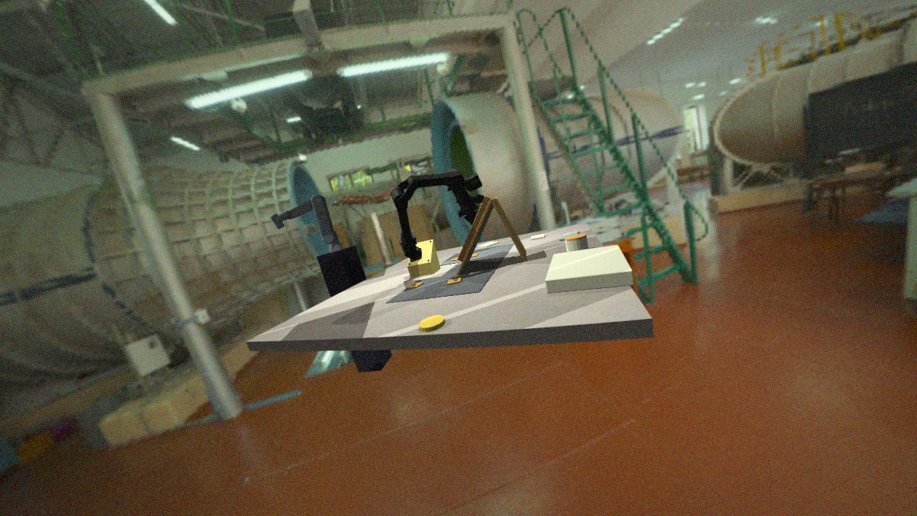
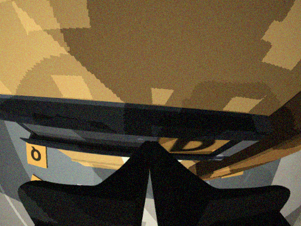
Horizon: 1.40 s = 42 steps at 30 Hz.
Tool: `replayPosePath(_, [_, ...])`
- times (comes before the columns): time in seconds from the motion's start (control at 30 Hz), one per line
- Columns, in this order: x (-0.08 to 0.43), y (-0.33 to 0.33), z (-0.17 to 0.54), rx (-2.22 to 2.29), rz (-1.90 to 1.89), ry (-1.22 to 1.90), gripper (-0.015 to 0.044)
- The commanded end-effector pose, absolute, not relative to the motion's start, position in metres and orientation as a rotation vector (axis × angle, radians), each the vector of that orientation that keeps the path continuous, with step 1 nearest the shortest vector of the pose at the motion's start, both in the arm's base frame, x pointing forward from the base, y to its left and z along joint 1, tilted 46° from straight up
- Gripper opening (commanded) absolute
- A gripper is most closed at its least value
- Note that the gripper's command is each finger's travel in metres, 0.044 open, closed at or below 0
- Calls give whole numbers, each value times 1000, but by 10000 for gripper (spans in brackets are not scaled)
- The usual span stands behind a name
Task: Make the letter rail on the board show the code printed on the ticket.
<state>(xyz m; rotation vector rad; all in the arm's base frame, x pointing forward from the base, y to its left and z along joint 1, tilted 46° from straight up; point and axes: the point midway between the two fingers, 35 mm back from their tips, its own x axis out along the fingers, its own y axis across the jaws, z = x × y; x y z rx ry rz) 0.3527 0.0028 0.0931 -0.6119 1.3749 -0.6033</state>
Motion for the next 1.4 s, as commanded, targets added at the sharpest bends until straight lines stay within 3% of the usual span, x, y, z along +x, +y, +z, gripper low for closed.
replayPosePath(0.0, [348, 6, 96, -615, -608, 1366, 0])
replayPosePath(0.73, [333, 17, 105, -615, -608, 1367, 0])
replayPosePath(1.0, [305, 66, 147, -1133, -22, 1375, 210])
replayPosePath(1.27, [263, 103, 183, -1675, 545, 1183, 420])
replayPosePath(1.37, [252, 110, 190, -1817, 683, 1099, 440])
